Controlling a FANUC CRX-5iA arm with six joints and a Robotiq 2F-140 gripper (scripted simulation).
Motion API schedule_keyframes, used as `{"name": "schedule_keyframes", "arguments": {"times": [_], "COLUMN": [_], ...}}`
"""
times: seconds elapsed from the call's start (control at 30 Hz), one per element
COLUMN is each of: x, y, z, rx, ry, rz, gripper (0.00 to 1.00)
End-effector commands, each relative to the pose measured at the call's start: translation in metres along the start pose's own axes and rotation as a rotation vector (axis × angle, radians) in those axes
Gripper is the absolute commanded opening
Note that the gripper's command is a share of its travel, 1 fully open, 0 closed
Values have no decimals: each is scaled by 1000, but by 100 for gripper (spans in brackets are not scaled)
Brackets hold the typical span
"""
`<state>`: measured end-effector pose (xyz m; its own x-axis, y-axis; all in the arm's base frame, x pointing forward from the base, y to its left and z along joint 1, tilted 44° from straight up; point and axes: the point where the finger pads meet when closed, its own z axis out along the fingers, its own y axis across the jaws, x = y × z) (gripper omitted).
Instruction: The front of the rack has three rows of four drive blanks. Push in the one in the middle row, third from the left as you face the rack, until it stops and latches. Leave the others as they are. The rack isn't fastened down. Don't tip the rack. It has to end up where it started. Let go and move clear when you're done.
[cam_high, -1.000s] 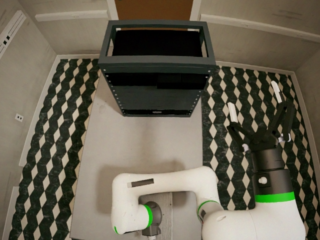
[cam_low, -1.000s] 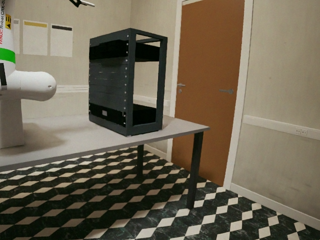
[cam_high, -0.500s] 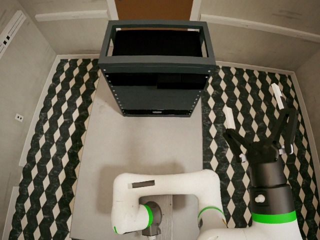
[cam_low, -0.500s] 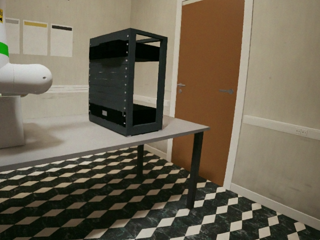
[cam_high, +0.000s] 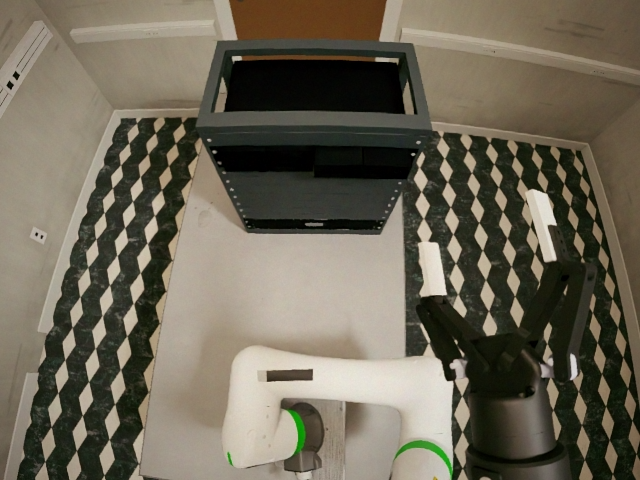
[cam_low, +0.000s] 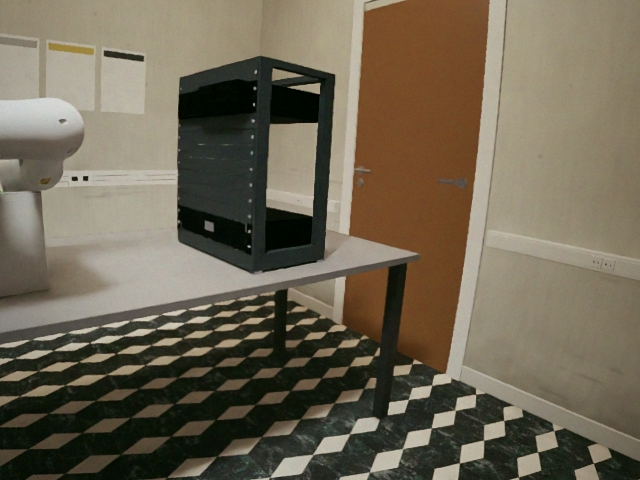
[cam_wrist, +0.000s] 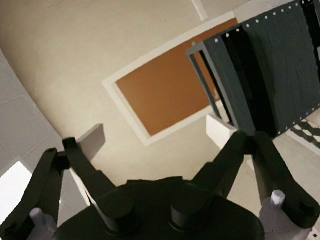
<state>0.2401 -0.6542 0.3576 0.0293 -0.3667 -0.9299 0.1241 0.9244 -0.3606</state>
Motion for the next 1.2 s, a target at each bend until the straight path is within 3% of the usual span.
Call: {"name": "schedule_keyframes", "arguments": {"times": [0.0,0.43,0.5,0.83,1.0,1.07,1.17], "x": [-24,-132,-132,-212,-246,-246,-271], "y": [-2,15,15,53,78,78,103], "z": [-15,-77,-77,-116,-129,-129,-137], "rx": [2,-6,-6,-33,-52,-52,-71], "ry": [-10,-26,-26,-4,19,19,45], "rz": [-23,-137,-137,-231,-271,-271,-303], "gripper": [100,100,100,100,100,100,100]}}
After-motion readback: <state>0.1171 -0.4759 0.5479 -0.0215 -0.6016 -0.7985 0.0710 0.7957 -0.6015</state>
